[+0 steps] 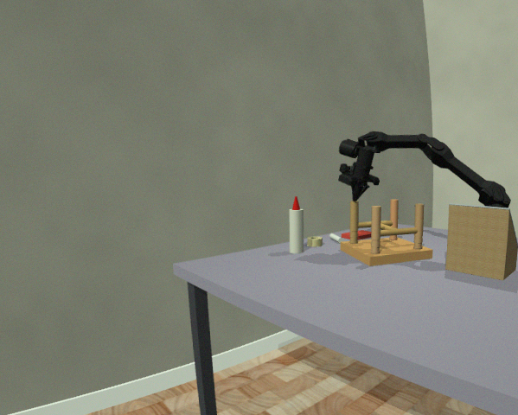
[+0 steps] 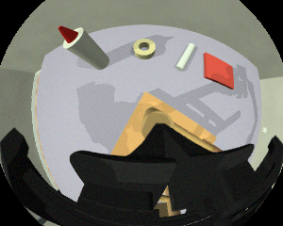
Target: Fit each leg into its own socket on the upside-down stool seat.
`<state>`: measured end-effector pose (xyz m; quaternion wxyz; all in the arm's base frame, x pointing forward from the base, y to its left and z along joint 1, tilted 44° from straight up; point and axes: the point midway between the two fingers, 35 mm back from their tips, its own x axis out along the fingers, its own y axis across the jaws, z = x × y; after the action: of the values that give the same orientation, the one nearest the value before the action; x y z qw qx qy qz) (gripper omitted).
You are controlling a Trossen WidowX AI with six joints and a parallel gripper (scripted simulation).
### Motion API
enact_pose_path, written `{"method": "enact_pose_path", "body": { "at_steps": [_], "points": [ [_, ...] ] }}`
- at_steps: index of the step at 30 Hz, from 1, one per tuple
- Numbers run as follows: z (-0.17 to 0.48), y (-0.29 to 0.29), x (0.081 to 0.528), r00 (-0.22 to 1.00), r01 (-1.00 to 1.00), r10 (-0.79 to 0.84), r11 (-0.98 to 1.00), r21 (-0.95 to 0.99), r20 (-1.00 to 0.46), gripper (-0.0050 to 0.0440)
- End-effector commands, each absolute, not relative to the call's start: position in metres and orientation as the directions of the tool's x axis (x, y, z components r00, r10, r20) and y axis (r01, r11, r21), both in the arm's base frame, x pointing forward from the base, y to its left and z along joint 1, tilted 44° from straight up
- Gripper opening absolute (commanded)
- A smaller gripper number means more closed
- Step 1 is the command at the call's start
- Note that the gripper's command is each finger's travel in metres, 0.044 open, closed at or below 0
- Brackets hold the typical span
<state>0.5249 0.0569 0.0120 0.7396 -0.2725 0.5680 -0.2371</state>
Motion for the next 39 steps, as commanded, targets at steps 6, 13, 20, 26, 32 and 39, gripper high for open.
{"method": "enact_pose_path", "body": {
  "at_steps": [6,13,20,26,32,39],
  "points": [
    [-0.0031,0.0445,0.5246,0.211,0.043,-0.668,0.736,-0.676,-0.714,0.0],
    [-0.0035,0.044,0.5246,0.21,0.043,-0.668,0.736,-0.676,-0.714,0.0],
    [-0.0042,0.0434,0.5246,0.208,0.043,-0.669,0.735,-0.676,-0.714,0.0],
    [-0.0045,0.0431,0.5246,0.208,0.03,-0.669,0.734,-0.679,-0.714,0.0],
    [-0.0052,0.0424,0.5245,0.207,-0.065,-0.668,0.72,-0.691,-0.715,0.0],
    [-0.0058,0.0418,0.5244,0.207,-0.065,-0.668,0.72,-0.691,-0.715,0.0]
  ]
}}
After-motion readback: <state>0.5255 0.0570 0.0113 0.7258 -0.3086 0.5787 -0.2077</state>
